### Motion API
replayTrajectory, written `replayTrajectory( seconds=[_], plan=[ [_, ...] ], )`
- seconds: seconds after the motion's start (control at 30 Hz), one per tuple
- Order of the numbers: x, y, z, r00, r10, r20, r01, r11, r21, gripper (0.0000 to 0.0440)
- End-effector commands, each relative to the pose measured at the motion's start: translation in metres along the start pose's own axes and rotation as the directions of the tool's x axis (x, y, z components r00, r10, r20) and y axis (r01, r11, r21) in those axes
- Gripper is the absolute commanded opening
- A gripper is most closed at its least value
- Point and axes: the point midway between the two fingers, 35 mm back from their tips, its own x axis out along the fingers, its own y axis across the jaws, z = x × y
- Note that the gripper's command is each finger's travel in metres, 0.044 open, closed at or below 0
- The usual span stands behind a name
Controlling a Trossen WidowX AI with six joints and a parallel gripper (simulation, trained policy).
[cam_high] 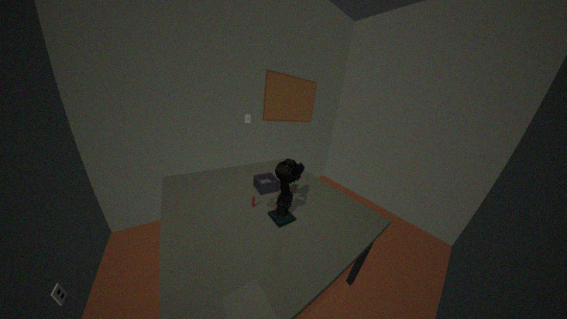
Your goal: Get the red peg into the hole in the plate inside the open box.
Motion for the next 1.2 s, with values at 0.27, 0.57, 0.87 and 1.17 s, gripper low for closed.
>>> replayTrajectory(
  seconds=[0.27, 0.57, 0.87, 1.17],
  plan=[
    [0.011, -0.024, 0.044, 0.998, 0.066, -0.004, -0.064, 0.982, 0.177, 0.0440],
    [0.019, -0.023, 0.096, 0.986, 0.162, -0.027, -0.133, 0.884, 0.449, 0.0440],
    [0.020, -0.004, 0.139, 0.964, 0.259, -0.065, -0.147, 0.716, 0.682, 0.0440],
    [0.014, 0.028, 0.170, 0.924, 0.358, -0.131, -0.079, 0.515, 0.853, 0.0440]
  ],
)
